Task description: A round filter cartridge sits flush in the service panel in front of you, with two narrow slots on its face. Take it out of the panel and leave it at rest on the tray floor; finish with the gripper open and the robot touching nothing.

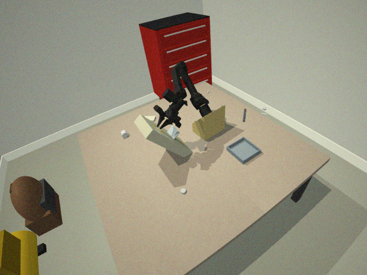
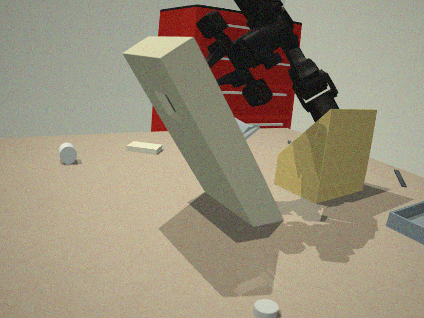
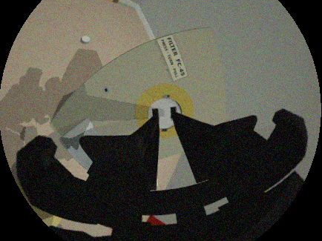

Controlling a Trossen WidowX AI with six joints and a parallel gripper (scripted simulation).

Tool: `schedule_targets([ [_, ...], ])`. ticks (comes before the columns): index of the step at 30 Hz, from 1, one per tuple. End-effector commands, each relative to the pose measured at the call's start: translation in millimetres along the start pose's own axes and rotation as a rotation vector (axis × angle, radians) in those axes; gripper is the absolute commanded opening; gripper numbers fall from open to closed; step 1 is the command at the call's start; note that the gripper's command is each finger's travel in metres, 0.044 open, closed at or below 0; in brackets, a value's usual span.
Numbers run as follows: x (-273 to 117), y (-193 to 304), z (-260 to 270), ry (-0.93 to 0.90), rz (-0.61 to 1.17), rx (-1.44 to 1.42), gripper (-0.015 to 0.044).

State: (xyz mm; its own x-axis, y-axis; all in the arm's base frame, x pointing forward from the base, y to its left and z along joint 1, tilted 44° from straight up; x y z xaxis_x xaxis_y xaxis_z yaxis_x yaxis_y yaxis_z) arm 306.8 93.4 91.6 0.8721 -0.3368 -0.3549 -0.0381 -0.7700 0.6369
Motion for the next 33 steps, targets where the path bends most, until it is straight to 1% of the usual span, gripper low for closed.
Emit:
schedule_targets([
  [1,0.0,-0.8,-0.7,0.002,-0.005,-0.004,0.0091],
  [33,8.0,-0.6,-1.0,0.002,-0.005,-0.004,0.0091],
])
Point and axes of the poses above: the point midway between the two fingers, 35 mm back from their tips, its own x axis out along the fingers, its own z axis across the jaws, y = z × x, the point moved 1 cm from there along -x, back along the fingers, and after that the axes turned 13 degrees about -x, right-handed, at the moved point
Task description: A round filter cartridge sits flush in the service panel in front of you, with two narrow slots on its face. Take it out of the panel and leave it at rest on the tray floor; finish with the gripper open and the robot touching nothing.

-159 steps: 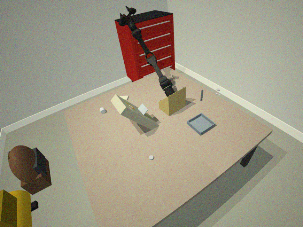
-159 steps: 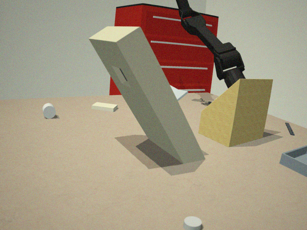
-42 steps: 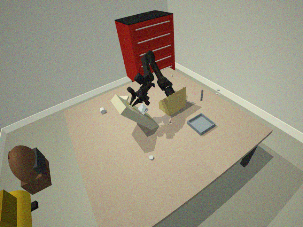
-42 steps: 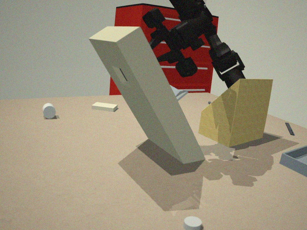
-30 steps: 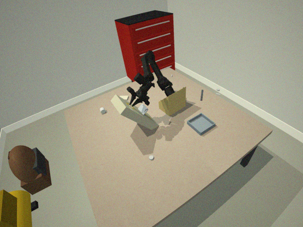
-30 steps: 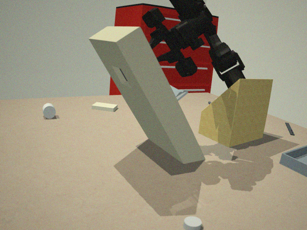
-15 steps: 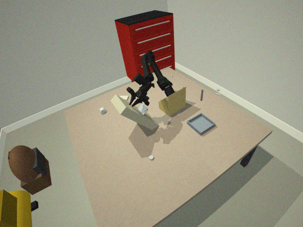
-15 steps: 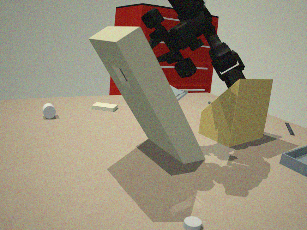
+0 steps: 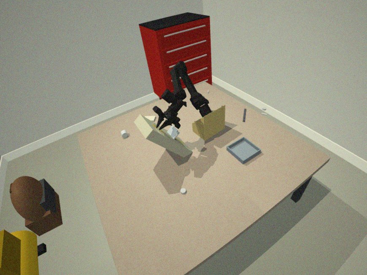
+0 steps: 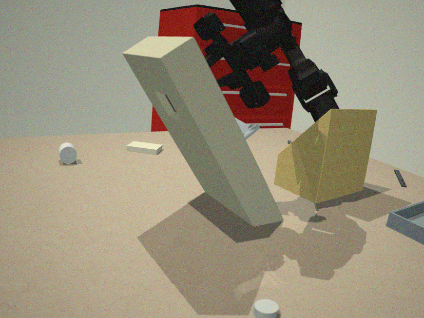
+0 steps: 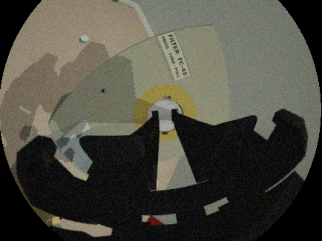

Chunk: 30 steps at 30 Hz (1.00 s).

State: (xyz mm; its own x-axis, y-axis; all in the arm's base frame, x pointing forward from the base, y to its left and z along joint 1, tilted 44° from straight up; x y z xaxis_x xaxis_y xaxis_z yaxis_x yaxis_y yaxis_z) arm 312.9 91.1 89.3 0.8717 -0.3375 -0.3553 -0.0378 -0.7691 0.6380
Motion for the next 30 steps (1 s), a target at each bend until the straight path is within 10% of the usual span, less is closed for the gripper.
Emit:
schedule_targets([
  [1,2.5,-0.7,-0.9,0.003,-0.005,-0.003,0.0091],
  [30,8.3,-0.6,-0.5,0.006,0.003,-0.003,0.0064],
])
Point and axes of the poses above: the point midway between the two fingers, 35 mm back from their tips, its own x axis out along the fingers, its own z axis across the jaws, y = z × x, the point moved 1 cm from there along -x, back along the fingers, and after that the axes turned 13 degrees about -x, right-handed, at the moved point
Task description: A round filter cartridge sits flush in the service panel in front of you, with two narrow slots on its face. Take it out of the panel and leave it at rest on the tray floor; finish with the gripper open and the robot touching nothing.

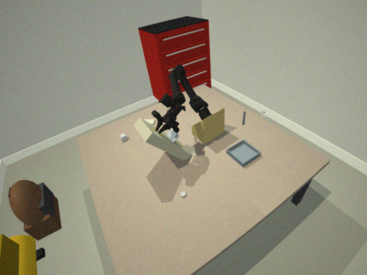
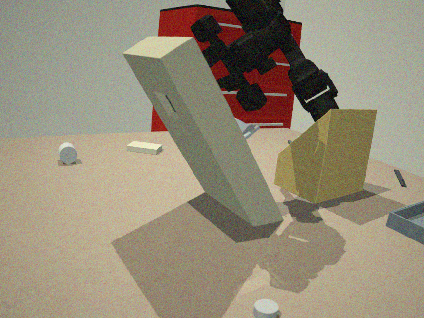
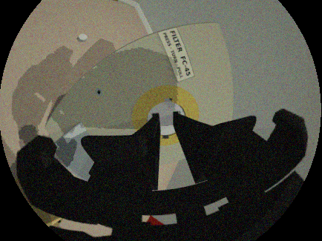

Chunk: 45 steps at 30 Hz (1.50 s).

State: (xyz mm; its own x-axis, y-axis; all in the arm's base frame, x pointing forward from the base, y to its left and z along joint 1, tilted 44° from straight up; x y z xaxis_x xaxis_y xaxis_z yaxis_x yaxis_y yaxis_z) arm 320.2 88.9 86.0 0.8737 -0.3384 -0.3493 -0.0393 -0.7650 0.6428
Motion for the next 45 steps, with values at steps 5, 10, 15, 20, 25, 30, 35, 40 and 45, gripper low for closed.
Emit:
schedule_targets([
  [5,0.1,0.0,-0.3,0.001,-0.001,0.002,0.0030],
  [10,0.8,0.0,-0.4,0.001,-0.003,0.019,0.0000],
  [15,3.5,0.0,-0.6,-0.001,-0.007,0.165,0.0000],
  [20,4.4,0.0,-0.7,-0.002,-0.008,0.336,0.0000],
  [25,4.6,0.0,-0.7,-0.003,-0.008,0.509,0.0000],
  [30,4.6,0.0,-0.7,-0.004,-0.008,0.683,0.0000],
  [35,4.4,0.0,-0.7,-0.005,-0.008,0.858,0.0000],
  [40,4.3,0.0,-0.7,-0.005,-0.008,1.032,0.0000],
  [45,4.0,0.0,-0.7,-0.006,-0.007,1.206,0.0000],
])
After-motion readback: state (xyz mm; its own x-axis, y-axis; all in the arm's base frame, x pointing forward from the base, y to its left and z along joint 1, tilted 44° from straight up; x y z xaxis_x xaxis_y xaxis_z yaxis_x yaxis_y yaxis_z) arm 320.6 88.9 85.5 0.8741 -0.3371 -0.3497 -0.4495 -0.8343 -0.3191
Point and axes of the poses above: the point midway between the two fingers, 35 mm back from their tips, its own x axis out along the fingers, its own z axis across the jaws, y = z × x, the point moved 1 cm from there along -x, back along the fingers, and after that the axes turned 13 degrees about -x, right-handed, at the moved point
